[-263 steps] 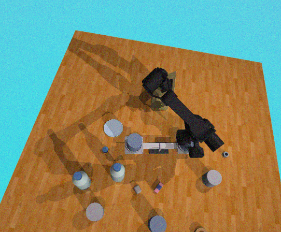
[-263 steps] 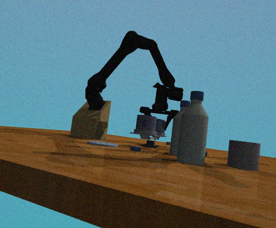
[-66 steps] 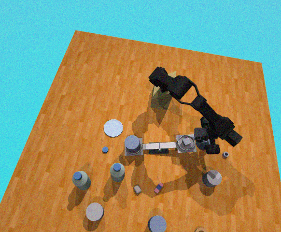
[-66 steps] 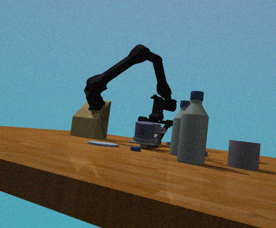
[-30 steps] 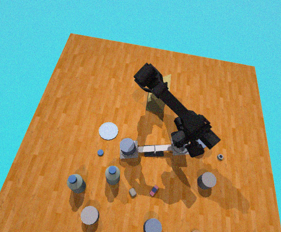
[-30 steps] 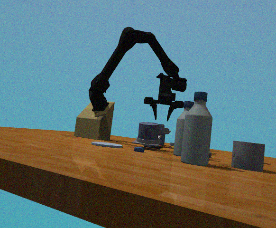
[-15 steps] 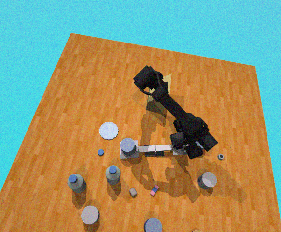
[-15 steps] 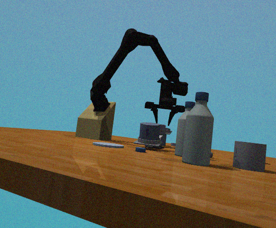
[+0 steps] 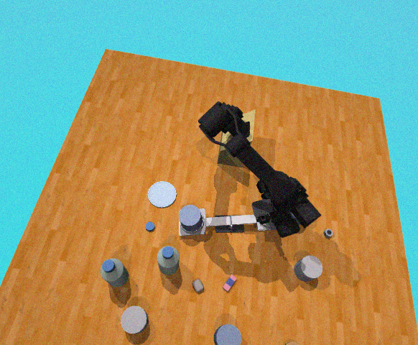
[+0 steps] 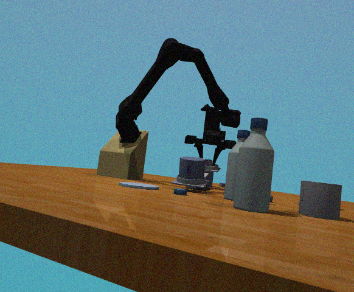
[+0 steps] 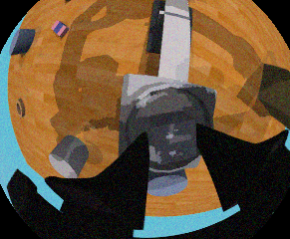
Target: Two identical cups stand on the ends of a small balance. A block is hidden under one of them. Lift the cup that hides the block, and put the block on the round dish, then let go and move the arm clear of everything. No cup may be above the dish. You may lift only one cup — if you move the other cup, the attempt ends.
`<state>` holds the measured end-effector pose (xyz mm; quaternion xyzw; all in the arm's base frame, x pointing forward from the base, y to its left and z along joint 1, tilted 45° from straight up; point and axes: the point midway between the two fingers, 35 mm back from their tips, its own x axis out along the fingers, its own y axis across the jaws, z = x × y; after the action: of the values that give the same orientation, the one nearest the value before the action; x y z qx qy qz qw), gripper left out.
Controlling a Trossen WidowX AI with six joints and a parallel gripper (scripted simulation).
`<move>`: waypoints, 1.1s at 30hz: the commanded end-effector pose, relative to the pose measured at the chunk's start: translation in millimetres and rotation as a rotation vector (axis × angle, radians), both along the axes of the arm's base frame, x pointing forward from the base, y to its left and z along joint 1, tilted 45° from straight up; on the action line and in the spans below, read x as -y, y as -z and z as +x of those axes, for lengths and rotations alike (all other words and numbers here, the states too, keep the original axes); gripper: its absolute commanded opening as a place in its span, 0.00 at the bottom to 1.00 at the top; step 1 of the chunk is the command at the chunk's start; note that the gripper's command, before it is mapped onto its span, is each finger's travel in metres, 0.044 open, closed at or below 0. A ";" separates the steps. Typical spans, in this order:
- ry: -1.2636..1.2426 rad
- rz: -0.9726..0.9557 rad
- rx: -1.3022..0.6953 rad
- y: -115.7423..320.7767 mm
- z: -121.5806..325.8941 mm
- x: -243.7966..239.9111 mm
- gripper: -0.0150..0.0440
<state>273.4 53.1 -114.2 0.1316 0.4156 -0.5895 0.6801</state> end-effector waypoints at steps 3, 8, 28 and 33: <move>-0.004 -0.003 -0.001 1.0 0.0 1.1 0.47; -0.004 -0.003 -0.001 1.0 0.0 1.1 0.38; -0.004 0.001 -0.002 -67.1 3.6 -65.8 0.25; -0.004 0.004 -0.003 -68.4 4.9 -64.0 0.25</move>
<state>277.2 116.4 -50.4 0.1272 0.4176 -0.5860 0.6827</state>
